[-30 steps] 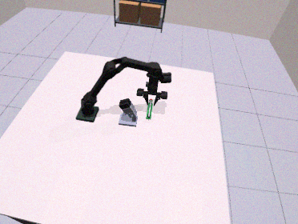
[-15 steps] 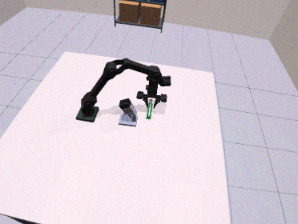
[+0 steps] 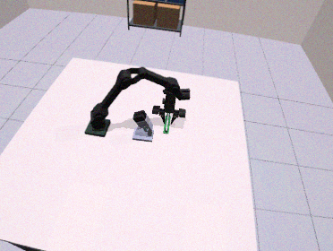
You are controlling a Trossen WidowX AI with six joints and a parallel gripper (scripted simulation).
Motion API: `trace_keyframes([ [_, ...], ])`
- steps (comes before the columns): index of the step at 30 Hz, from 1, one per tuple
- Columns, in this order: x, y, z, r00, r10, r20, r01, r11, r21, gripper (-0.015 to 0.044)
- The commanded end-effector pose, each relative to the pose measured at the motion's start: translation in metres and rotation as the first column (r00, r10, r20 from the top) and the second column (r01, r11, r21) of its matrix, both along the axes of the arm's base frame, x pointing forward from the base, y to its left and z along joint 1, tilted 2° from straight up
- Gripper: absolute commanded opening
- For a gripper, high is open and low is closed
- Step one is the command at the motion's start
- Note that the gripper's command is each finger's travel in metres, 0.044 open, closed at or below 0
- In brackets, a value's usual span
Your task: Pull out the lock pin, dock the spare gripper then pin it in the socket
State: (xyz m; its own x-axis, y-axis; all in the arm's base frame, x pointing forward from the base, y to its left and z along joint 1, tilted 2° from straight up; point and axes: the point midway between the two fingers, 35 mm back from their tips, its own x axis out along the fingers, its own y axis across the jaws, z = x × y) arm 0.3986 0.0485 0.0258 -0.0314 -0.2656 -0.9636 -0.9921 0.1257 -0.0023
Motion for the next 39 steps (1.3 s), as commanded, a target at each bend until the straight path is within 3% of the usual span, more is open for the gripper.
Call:
trace_keyframes([
  [1,-0.002,0.000,-0.007,1.000,0.002,-0.009,-0.002,1.000,0.004,0.0180],
  [8,-0.002,0.000,-0.007,1.000,0.002,-0.009,-0.002,1.000,0.004,0.0180],
  [15,-0.002,0.000,-0.007,1.000,0.002,-0.009,-0.002,1.000,0.004,0.0000],
  [27,-0.002,0.000,-0.004,1.000,0.002,-0.009,-0.002,1.000,0.004,0.0000],
  [39,0.000,0.000,0.027,1.000,0.002,-0.009,-0.002,1.000,0.004,0.0000],
])
